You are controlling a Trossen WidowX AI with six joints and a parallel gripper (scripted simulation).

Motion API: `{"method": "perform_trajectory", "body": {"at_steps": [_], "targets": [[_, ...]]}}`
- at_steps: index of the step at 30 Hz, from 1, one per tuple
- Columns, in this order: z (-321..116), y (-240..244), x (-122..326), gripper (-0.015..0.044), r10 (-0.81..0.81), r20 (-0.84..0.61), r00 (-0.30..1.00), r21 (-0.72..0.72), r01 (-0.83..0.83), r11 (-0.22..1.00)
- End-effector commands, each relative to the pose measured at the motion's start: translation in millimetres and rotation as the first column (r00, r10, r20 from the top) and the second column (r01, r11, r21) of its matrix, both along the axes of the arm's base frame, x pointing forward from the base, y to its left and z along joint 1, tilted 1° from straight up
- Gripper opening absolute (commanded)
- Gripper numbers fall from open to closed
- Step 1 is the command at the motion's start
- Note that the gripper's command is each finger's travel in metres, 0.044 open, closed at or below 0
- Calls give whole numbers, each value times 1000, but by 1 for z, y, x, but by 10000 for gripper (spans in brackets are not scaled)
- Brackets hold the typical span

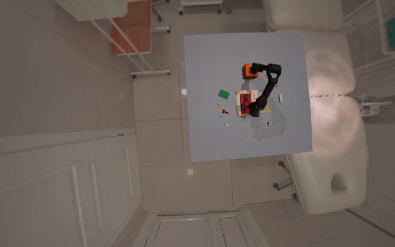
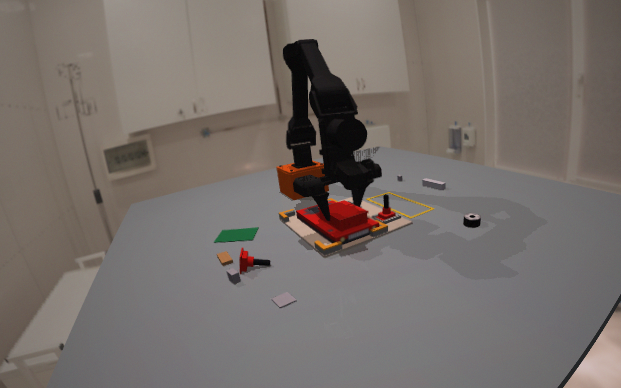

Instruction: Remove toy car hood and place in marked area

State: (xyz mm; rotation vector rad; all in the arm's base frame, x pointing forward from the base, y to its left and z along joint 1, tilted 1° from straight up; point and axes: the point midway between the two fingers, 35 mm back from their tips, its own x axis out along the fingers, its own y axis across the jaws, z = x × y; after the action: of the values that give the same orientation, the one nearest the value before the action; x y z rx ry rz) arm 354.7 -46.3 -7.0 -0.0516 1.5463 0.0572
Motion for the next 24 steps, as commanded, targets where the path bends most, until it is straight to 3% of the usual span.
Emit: {"method": "perform_trajectory", "body": {"at_steps": [1,24], "targets": [[3,0,0,0,0,0,1000,1,0,1000],[18,0,0,0,0,0,1000,0,0,1000]]}}
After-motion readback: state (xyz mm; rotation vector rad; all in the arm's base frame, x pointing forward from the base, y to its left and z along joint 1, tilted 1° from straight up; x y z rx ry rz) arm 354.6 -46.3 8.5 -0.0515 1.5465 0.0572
